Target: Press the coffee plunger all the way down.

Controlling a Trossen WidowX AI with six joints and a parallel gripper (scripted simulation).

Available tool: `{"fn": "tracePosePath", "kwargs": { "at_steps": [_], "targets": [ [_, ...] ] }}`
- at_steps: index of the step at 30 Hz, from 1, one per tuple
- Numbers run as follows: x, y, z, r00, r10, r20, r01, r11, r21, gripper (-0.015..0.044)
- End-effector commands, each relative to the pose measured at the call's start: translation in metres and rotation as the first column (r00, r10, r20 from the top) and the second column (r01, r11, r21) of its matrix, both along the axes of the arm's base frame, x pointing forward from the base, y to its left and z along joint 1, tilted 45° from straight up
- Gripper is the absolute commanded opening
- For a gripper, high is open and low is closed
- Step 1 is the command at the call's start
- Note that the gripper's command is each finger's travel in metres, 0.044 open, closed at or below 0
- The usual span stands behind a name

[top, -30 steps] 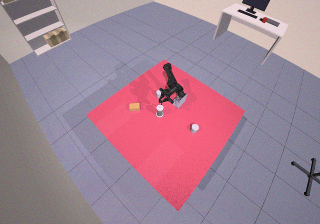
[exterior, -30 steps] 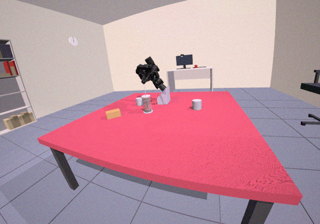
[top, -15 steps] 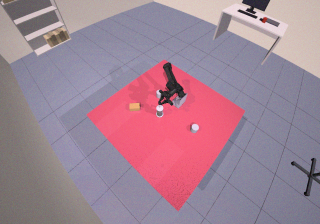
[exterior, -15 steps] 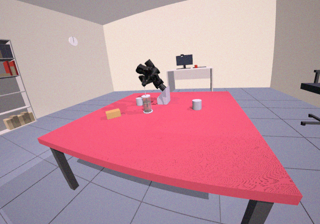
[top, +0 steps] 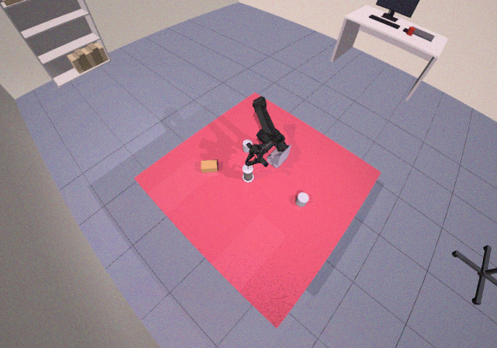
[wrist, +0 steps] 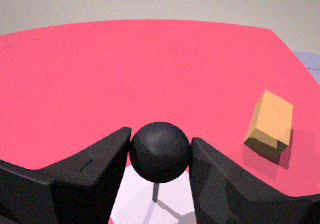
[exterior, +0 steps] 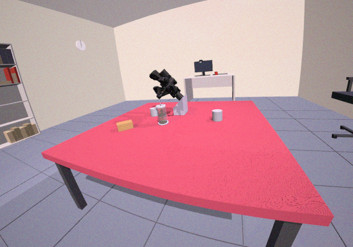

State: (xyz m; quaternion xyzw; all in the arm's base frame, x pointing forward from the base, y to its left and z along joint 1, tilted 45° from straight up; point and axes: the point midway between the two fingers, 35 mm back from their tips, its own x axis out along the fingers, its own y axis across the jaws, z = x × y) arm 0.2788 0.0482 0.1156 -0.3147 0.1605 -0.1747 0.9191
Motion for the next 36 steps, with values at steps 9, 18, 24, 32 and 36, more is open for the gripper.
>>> {"fn": "tracePosePath", "kwargs": {
  "at_steps": [9, 18, 24, 32, 36],
  "targets": [
    [0.001, -0.022, -0.025, 0.999, -0.009, -0.035, 0.008, 0.999, -0.039, 0.012],
    [0.01, -0.027, -0.026, 1.0, -0.008, -0.027, 0.007, 0.999, -0.045, 0.012],
    [0.012, -0.026, -0.026, 1.0, -0.009, -0.027, 0.008, 0.999, -0.045, 0.012],
    [0.014, -0.025, -0.026, 1.0, -0.009, -0.026, 0.008, 0.999, -0.045, 0.012],
    [0.015, -0.025, -0.026, 1.0, -0.009, -0.026, 0.008, 0.999, -0.045, 0.012]
  ]
}}
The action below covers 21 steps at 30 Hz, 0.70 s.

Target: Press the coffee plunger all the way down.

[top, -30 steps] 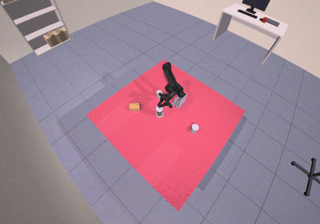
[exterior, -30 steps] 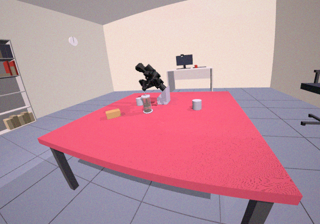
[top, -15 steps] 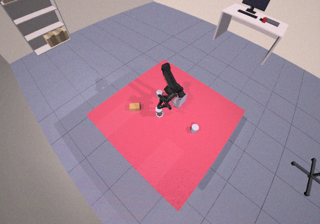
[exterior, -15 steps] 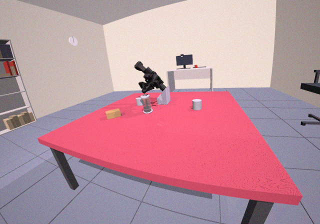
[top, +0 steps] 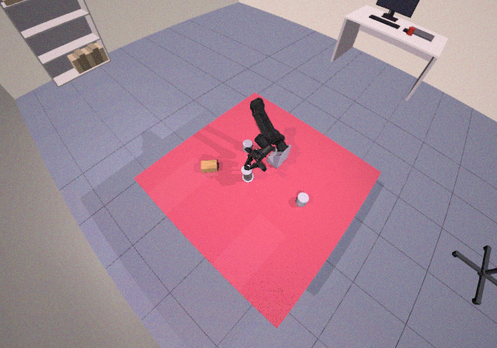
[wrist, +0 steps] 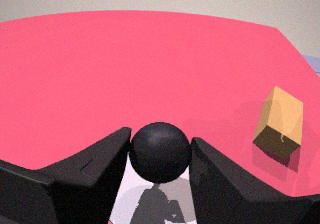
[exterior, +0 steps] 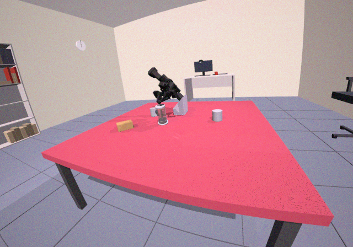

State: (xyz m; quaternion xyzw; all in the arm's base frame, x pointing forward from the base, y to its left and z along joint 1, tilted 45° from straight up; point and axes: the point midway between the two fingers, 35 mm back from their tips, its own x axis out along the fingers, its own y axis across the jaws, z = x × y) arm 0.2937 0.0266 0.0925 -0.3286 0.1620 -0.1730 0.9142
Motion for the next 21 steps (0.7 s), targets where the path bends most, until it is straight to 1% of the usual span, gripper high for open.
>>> {"fn": "tracePosePath", "kwargs": {
  "at_steps": [1, 21],
  "targets": [
    [0.0002, -0.003, -0.0032, 1.0, -0.013, -0.016, 0.013, 1.0, -0.017, 0.012],
    [0.0018, 0.0, -0.0011, 1.0, -0.005, -0.005, 0.005, 1.0, -0.005, 0.012]
  ]
}}
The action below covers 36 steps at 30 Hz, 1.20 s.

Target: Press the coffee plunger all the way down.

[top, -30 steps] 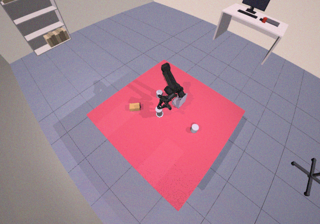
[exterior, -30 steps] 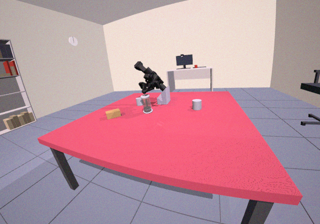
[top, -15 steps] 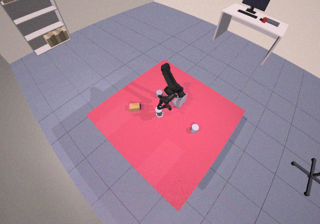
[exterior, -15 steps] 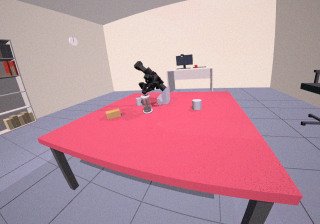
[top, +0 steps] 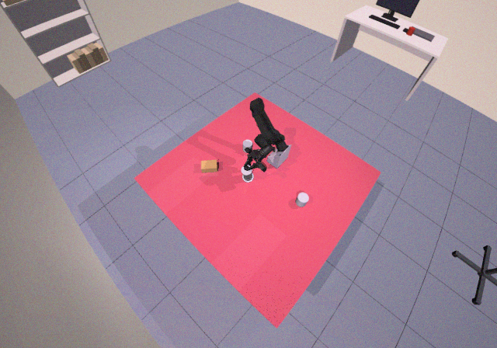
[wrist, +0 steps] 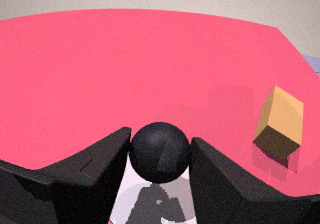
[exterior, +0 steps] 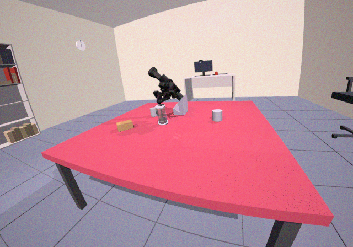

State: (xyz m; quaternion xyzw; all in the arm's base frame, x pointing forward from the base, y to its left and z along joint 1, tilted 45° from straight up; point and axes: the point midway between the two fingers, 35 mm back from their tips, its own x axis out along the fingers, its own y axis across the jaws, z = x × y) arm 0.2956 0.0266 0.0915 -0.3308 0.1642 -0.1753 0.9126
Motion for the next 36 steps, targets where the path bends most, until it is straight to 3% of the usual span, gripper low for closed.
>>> {"fn": "tracePosePath", "kwargs": {
  "at_steps": [1, 3, 15, 27, 36],
  "targets": [
    [0.0, 0.0, 0.0, 1.0, 0.0, -0.001, 0.0, 1.0, 0.0, 0.012],
    [0.0, 0.0, 0.0, 1.0, 0.0, -0.001, 0.0, 1.0, 0.0, 0.012],
    [0.0, 0.0, 0.0, 1.0, 0.0, -0.001, 0.0, 1.0, 0.0, 0.0435],
    [0.001, 0.019, 0.015, 1.0, 0.026, 0.006, -0.026, 0.999, 0.02, 0.044],
    [-0.038, 0.046, 0.06, 1.0, -0.007, -0.019, 0.007, 1.0, -0.009, 0.044]
  ]
}}
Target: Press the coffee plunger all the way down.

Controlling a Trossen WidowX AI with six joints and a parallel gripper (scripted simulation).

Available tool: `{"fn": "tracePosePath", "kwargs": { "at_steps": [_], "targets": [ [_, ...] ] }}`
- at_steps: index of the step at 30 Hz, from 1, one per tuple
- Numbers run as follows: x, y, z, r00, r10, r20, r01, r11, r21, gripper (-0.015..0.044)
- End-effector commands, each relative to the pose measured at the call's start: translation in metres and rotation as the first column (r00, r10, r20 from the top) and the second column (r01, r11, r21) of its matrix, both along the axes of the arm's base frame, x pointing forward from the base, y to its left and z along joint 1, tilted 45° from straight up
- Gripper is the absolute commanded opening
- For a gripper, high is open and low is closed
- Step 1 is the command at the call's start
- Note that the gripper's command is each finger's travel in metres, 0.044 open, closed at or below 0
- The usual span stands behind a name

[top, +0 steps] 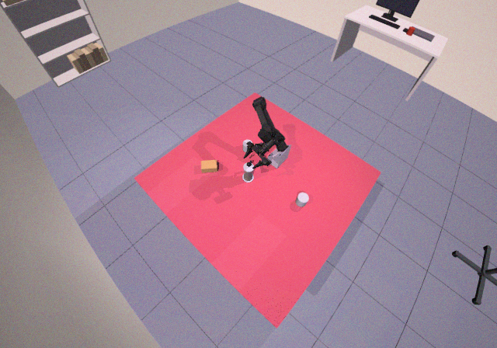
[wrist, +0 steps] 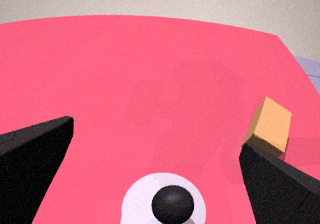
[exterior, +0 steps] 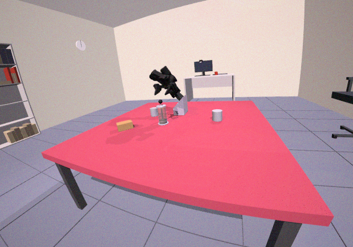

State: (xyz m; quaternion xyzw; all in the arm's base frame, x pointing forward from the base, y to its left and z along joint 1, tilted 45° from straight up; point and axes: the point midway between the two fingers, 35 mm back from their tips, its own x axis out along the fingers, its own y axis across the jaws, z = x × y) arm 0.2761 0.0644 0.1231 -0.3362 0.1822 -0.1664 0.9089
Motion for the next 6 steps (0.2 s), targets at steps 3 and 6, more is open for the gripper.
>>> {"fn": "tracePosePath", "kwargs": {
  "at_steps": [3, 6],
  "targets": [
    [-0.0196, 0.0088, 0.03, 1.0, -0.012, 0.024, 0.012, 1.0, -0.008, 0.044],
    [-0.0195, 0.0088, 0.0293, 1.0, -0.012, 0.024, 0.012, 1.0, -0.008, 0.044]
  ]
}}
